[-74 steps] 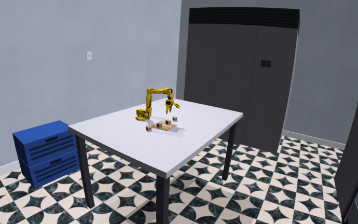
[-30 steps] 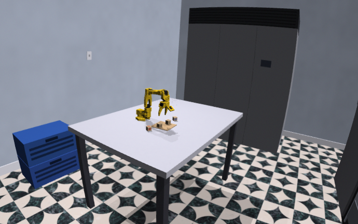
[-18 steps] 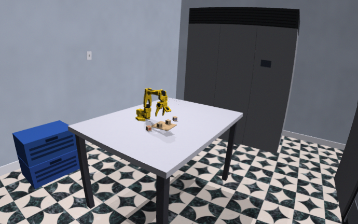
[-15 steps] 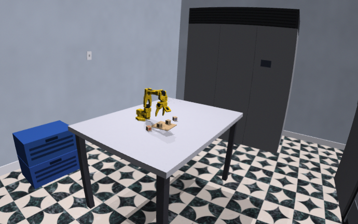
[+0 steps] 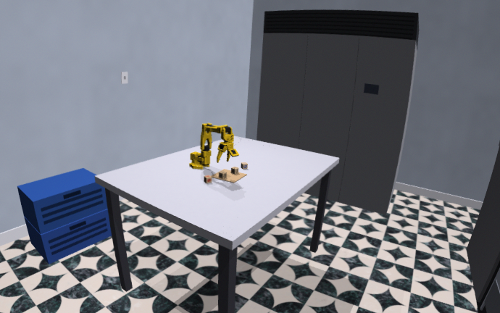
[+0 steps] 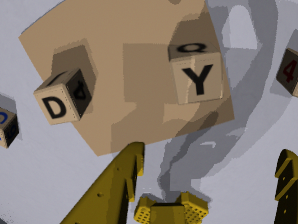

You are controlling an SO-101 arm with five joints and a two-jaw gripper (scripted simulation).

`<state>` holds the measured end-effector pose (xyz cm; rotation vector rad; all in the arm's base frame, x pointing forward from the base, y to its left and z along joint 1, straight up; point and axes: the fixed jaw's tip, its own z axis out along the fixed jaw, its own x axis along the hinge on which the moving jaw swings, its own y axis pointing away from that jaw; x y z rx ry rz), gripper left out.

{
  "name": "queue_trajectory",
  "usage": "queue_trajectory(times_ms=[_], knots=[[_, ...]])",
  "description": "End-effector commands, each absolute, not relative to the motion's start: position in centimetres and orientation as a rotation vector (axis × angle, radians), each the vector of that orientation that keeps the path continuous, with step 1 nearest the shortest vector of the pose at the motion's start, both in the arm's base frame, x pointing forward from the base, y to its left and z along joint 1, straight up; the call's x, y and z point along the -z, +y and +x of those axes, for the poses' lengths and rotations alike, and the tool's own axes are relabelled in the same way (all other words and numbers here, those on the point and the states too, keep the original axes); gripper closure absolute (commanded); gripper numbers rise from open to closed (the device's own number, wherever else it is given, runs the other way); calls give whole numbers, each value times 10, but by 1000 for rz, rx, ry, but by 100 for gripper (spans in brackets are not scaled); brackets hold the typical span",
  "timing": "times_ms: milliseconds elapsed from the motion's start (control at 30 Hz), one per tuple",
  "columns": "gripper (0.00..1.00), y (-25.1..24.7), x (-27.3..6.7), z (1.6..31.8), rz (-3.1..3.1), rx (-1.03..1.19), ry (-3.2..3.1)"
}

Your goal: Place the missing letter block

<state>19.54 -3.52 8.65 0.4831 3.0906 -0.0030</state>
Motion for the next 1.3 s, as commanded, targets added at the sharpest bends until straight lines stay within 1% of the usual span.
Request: queue_trajectory(times_ms=[0, 167, 367, 433, 733, 1267], knots=[[65, -38, -95, 199, 494, 7, 3033], [65, -51, -95, 200, 584, 11, 3013], [65, -84, -94, 199, 794, 21, 2956], [65, -84, -94, 199, 794, 21, 2956], [65, -126, -91, 189, 1061, 38, 2861], [65, -132, -91, 187, 1095, 40, 2847]])
